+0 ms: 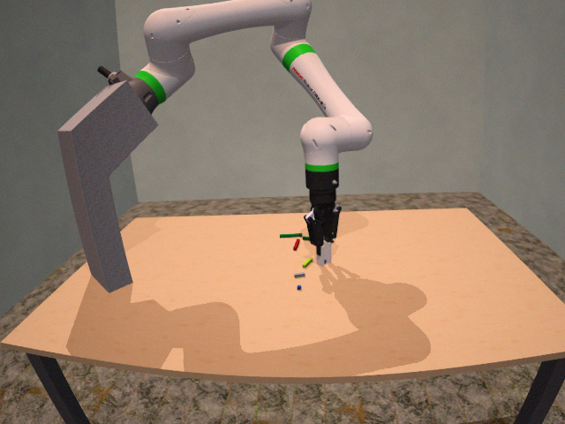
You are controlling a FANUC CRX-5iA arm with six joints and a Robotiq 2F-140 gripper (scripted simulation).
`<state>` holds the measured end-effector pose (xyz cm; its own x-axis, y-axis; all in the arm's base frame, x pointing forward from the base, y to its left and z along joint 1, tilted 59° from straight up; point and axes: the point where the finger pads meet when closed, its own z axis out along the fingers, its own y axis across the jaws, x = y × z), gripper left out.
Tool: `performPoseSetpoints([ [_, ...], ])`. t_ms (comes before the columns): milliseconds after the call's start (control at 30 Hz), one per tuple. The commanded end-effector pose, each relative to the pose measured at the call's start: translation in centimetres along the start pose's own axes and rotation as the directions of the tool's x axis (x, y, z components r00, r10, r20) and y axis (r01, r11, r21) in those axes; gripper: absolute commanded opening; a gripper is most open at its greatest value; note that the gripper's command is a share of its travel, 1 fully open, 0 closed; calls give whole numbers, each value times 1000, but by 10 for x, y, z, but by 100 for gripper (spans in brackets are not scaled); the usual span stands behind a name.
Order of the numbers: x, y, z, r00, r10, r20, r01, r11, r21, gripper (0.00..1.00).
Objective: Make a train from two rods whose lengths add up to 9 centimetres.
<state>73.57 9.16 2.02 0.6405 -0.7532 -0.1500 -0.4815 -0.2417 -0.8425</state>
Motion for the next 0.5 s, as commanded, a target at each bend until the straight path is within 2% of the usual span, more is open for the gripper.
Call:
performPoseSetpoints([
  [0, 0, 0, 0, 1000, 0, 0, 0, 1000, 0, 15],
  [433, 0, 0, 0, 1000, 0, 0, 0, 1000, 0, 15],
  [467, 0, 0, 0, 1000, 0, 0, 0, 1000, 0, 3],
])
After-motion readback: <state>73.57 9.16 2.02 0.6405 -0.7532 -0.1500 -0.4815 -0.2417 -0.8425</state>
